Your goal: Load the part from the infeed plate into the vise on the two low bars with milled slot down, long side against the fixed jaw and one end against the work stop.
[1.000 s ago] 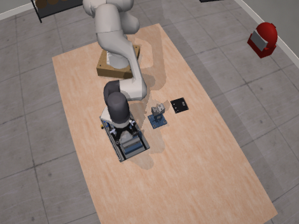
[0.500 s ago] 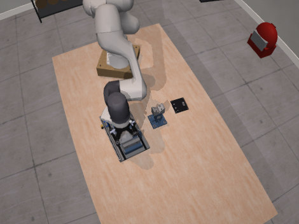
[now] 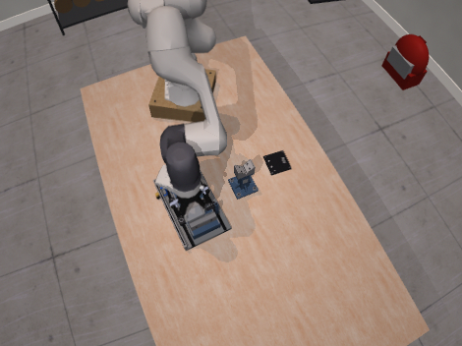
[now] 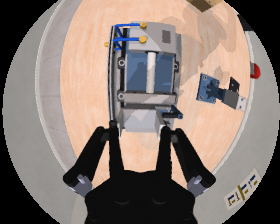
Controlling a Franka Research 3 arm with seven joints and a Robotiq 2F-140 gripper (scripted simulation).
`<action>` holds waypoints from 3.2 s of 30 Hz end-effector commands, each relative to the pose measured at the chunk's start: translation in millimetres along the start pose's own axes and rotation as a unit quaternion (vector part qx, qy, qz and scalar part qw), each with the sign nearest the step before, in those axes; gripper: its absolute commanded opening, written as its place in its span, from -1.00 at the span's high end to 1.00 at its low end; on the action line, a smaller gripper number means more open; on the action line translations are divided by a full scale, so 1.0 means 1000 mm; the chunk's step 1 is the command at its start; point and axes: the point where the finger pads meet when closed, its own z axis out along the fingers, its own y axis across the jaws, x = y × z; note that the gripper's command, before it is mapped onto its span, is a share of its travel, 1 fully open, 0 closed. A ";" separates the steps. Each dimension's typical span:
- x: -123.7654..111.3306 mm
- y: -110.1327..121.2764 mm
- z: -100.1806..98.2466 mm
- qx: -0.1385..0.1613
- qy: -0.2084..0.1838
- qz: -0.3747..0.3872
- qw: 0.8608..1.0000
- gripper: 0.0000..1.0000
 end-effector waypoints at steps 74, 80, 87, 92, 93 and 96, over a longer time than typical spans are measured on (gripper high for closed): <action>-0.002 -0.002 -0.015 0.002 -0.002 0.001 1.000 0.06; -0.002 -0.001 -0.032 0.002 -0.002 0.001 1.000 0.06; -0.002 -0.001 -0.054 0.002 -0.002 0.001 1.000 0.06; -0.002 -0.001 -0.062 0.002 -0.002 0.001 1.000 0.06; -0.002 -0.001 -0.064 0.002 -0.002 0.001 1.000 0.06; -0.002 -0.001 -0.071 0.002 -0.002 0.001 1.000 0.06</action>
